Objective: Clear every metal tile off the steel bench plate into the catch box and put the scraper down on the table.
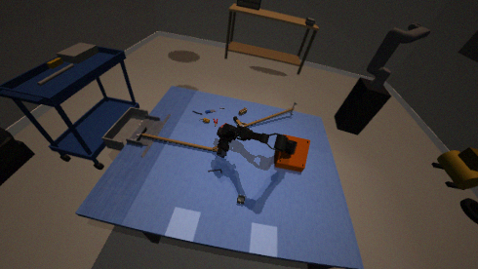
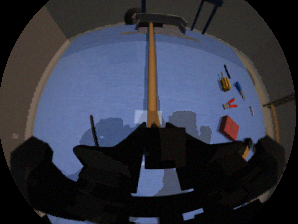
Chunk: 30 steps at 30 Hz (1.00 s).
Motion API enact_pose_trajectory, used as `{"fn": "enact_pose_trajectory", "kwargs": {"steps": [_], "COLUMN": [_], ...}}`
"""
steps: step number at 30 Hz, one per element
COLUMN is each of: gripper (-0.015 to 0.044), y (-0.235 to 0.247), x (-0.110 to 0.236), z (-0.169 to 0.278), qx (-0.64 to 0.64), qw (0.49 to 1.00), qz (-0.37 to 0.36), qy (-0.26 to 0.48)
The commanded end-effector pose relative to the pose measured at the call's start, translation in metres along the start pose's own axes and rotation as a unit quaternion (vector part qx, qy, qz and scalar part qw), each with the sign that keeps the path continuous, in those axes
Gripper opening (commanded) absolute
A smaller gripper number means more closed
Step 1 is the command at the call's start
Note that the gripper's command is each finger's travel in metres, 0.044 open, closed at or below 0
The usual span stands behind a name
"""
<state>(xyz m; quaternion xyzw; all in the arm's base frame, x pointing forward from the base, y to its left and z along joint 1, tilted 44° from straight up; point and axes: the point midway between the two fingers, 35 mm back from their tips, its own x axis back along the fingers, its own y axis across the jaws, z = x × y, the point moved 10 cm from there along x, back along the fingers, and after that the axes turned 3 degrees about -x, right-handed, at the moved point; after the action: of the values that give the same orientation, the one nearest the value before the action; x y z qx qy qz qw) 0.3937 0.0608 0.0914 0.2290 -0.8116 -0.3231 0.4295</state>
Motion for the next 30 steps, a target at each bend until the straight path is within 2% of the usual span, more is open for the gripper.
{"fn": "enact_pose_trajectory", "kwargs": {"steps": [1, 30], "gripper": [0.0, 0.0], "y": [0.002, 0.002], "x": [-0.003, -0.029], "z": [-0.009, -0.044], "qx": [0.002, 0.003], "qw": [1.0, 1.0], "qz": [0.0, -0.001], "qy": [-0.007, -0.008]}}
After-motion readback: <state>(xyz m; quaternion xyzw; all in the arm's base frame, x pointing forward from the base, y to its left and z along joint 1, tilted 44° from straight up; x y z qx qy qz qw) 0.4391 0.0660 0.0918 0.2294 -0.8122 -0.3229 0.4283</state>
